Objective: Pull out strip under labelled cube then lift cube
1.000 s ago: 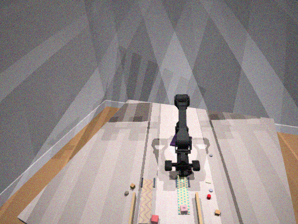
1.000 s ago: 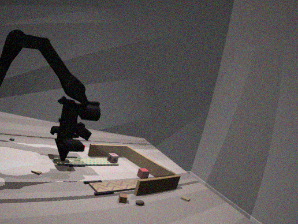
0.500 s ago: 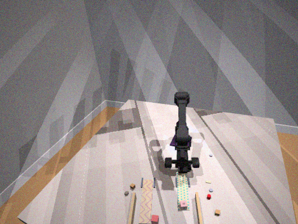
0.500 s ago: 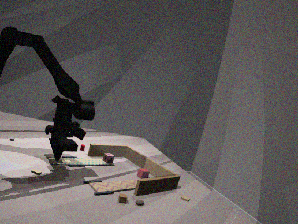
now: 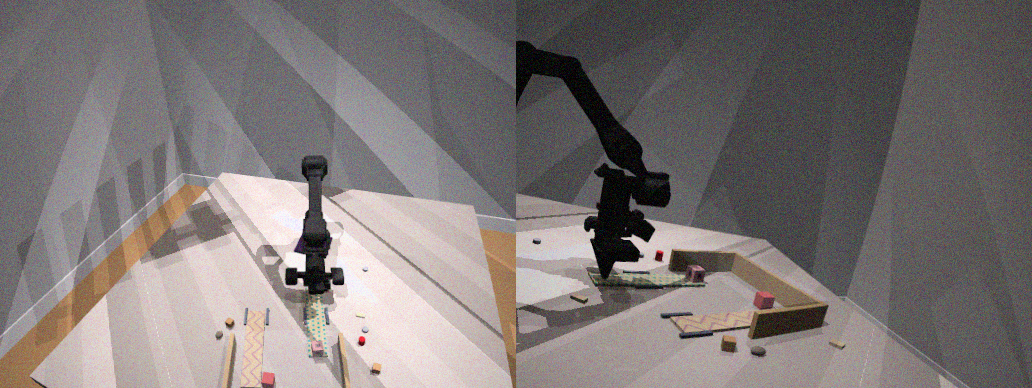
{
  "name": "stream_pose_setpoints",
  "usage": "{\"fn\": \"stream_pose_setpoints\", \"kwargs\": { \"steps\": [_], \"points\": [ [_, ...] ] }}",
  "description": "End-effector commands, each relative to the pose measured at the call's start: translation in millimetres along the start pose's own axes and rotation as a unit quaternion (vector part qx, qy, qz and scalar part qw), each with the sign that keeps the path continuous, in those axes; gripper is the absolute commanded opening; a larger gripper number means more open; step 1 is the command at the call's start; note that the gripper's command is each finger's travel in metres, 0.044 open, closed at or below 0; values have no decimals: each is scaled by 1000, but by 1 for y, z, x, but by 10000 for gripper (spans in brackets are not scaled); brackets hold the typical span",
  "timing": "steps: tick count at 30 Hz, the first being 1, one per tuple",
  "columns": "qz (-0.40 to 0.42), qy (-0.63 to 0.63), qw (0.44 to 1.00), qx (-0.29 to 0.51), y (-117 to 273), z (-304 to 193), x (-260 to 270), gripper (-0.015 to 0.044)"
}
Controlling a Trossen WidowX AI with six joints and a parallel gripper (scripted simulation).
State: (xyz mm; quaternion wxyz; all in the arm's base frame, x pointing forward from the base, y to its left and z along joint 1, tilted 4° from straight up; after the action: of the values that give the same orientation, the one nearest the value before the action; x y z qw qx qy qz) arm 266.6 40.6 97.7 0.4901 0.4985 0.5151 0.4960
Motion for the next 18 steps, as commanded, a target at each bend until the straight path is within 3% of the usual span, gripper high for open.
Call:
{"fn": "stream_pose_setpoints", "kwargs": {
  "steps": [1,18],
  "points": [
    [-1,3,1000,11,-4,-11,-2,0],
    [-1,3,1000,12,-4,-36,-7,0]
  ]
}}
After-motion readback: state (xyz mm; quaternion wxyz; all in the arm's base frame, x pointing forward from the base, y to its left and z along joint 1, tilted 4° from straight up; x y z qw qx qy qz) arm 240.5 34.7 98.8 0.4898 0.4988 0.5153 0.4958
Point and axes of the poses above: the point midway between the two fingers, 35 mm back from their tips, its own y axis back along the fingers, its own x axis across the jaws, z = x × y, the point moved 8 cm from there along y, back along the fingers, and after that the axes turned 10 degrees about -y, right-handed, at the moved point
